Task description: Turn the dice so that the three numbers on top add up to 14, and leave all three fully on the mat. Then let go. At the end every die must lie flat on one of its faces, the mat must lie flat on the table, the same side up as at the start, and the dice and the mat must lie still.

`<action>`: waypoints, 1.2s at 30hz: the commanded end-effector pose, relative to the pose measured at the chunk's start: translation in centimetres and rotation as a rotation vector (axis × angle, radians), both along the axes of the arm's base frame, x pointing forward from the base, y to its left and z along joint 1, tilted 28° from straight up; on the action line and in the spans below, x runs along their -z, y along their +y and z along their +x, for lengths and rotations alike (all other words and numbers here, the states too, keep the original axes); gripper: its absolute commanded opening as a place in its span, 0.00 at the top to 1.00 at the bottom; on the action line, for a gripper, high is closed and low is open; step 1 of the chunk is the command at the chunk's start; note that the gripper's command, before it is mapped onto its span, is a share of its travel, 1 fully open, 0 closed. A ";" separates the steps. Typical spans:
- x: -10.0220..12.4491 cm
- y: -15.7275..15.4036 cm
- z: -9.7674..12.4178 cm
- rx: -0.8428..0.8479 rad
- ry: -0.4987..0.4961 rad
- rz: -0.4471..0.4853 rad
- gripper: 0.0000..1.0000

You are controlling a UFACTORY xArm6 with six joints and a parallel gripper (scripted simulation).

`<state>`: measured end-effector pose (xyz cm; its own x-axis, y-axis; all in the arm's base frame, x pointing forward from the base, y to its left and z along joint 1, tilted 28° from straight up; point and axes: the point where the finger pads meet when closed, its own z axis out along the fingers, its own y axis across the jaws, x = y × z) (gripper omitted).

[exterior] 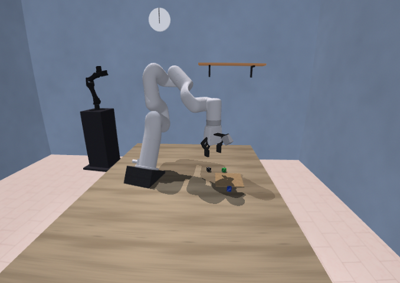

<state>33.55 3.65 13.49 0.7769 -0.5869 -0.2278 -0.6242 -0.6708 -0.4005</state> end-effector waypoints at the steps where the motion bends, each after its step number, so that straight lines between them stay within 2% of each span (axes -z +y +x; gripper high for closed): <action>1: -3.3 -1.5 -0.4 -0.004 0.003 0.005 0.00; 14: -3.4 -1.8 -0.3 0.010 0.010 0.006 0.00; 17: -2.8 -3.9 1.8 0.156 0.085 0.017 0.00; 26: -1.9 -6.3 3.7 0.305 0.161 0.029 0.00; 28: -1.2 -7.8 4.8 0.395 0.207 0.037 0.00; 36: 0.5 -10.9 6.8 0.576 0.300 0.053 0.00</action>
